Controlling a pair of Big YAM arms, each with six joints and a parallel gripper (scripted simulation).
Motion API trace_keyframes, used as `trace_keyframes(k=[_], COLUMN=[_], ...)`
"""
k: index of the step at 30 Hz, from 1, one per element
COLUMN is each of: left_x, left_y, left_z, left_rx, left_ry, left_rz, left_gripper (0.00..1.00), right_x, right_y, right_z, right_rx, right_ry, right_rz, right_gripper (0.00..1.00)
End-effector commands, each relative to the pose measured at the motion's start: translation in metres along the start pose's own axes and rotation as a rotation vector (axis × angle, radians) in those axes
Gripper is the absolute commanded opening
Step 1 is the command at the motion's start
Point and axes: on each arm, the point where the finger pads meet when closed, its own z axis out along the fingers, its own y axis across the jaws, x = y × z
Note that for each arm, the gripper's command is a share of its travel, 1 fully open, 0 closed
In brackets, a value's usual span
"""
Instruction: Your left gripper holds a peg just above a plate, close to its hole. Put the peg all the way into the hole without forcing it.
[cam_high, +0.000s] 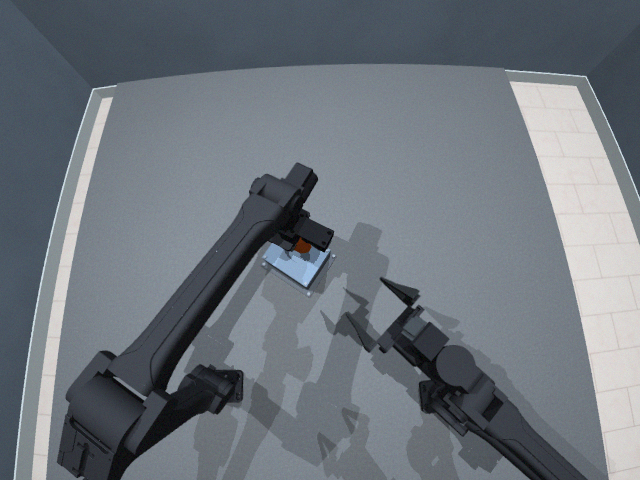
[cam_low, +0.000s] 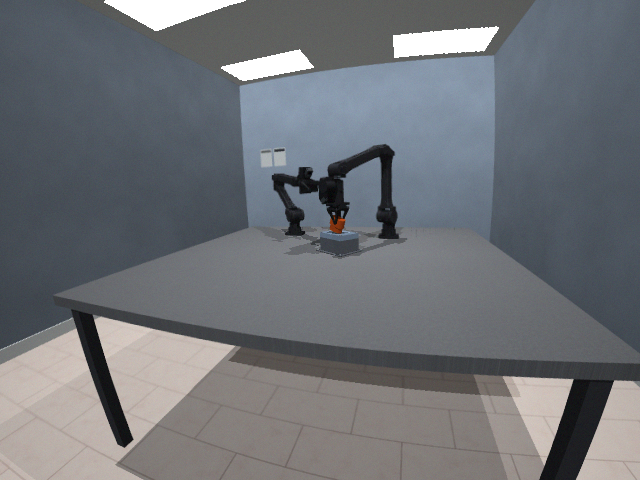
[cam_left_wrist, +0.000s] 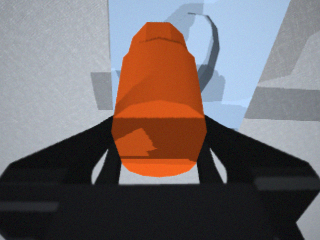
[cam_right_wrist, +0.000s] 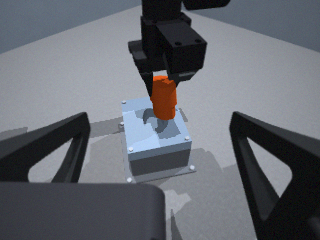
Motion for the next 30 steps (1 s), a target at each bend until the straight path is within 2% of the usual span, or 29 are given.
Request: trace_keyframes(k=[1,2,4,5,10,21,23,26,29,30], left_x=[0.0,0.0,0.0,0.0,0.0,0.0,-0.008,-0.015,-0.02,-0.02], left_y=[0.009,0.009,0.014,0.014,0.013,0.013,0.007,-0.004,-0.01,-0.01], left_z=[-0.012,-0.012,-0.034,-0.037,-0.058,-0.058,-0.048,-0.034,-0.027,-0.027], left_rx=[-0.033,-0.033,-0.069,-0.07,-0.07,-0.07,-0.063,-0.067,-0.097,-0.097], left_ry=[-0.002,-0.002,-0.002,-0.002,-0.002,-0.002,0.007,0.072,0.194,0.194], left_rz=[-0.001,-0.001,-0.001,-0.001,-0.001,-0.001,0.0,0.017,0.046,0.046], left_gripper=[0.01,0.12,0.35,0.4,0.4,0.4,0.4,0.4,0.4,0.4], right_x=[-0.023,-0.023,-0.023,-0.024,-0.024,-0.024,-0.024,-0.024,-0.024,-0.024], right_y=[-0.003,-0.003,-0.003,-0.003,-0.003,-0.003,-0.003,-0.003,-0.003,-0.003], right_z=[-0.001,-0.001,-0.001,-0.001,-0.001,-0.001,-0.001,-0.001,-0.001,-0.001], right_rx=[0.008,0.008,0.008,0.008,0.008,0.008,0.008,0.008,0.008,0.008], right_ry=[-0.04,-0.04,-0.04,-0.041,-0.041,-0.041,-0.041,-0.041,-0.041,-0.041], right_rz=[0.005,0.005,0.005,0.003,0.003,0.003,0.003,0.003,0.003,0.003], right_gripper=[1.0,1.0,1.0,1.0,1.0,1.0,1.0,1.0,1.0,1.0])
